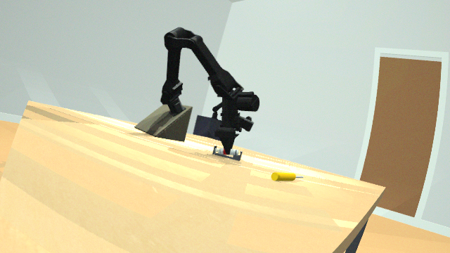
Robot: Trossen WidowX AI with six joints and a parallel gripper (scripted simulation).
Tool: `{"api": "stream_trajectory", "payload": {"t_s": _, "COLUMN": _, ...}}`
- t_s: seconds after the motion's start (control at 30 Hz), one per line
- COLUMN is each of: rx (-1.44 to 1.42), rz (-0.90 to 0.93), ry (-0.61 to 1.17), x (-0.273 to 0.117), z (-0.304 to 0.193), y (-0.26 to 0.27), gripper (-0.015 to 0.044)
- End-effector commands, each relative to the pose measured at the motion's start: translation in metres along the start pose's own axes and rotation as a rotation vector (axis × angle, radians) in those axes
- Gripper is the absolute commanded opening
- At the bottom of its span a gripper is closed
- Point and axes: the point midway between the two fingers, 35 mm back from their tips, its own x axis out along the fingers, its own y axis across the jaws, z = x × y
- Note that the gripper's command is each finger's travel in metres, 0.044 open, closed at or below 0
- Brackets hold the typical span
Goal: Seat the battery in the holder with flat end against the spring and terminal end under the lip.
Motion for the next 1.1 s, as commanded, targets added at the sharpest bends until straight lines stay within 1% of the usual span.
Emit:
{"api": "stream_trajectory", "payload": {"t_s": 0.0, "rx": -0.007, "rz": 0.002, "ry": 0.045, "x": 0.0032, "z": -0.0057, "y": 0.0016, "gripper": 0.0076}}
{"api": "stream_trajectory", "payload": {"t_s": 0.77, "rx": -0.006, "rz": 0.012, "ry": 0.155, "x": 0.0026, "z": -0.0034, "y": -0.0029, "gripper": 0.0076}}
{"api": "stream_trajectory", "payload": {"t_s": 1.07, "rx": -0.005, "rz": 0.015, "ry": 0.161, "x": 0.0031, "z": 0.0003, "y": -0.0033, "gripper": 0.0076}}
